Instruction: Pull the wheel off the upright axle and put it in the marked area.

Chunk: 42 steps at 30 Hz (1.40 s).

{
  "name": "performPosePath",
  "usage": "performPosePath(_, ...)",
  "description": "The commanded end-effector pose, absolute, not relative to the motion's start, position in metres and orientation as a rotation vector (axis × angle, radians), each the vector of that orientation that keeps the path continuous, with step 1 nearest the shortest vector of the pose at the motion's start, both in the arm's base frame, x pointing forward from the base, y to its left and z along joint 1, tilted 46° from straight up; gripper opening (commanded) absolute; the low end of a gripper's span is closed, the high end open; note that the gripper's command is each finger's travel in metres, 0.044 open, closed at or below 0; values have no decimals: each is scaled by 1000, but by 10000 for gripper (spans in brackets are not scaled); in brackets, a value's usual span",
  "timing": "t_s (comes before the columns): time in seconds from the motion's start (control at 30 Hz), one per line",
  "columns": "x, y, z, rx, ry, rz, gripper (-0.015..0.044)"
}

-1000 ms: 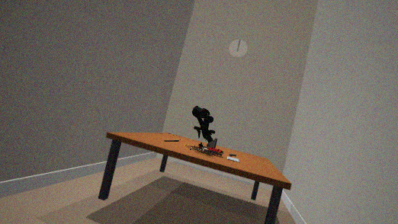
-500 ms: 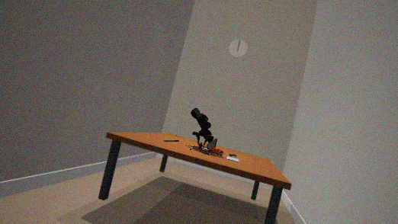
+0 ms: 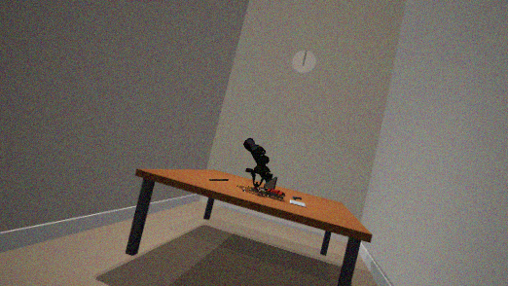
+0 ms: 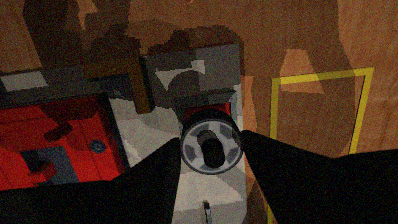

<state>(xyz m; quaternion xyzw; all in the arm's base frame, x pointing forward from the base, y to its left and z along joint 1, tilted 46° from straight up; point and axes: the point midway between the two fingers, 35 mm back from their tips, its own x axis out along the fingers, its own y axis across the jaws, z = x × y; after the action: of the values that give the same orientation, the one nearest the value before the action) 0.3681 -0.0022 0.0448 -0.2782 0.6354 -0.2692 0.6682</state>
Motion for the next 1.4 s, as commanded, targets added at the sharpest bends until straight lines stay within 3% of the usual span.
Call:
performPosePath(0.0,368,-1,46,-624,1432,-609,0)
performPosePath(1.37,368,9,55,-626,1431,-607,0)
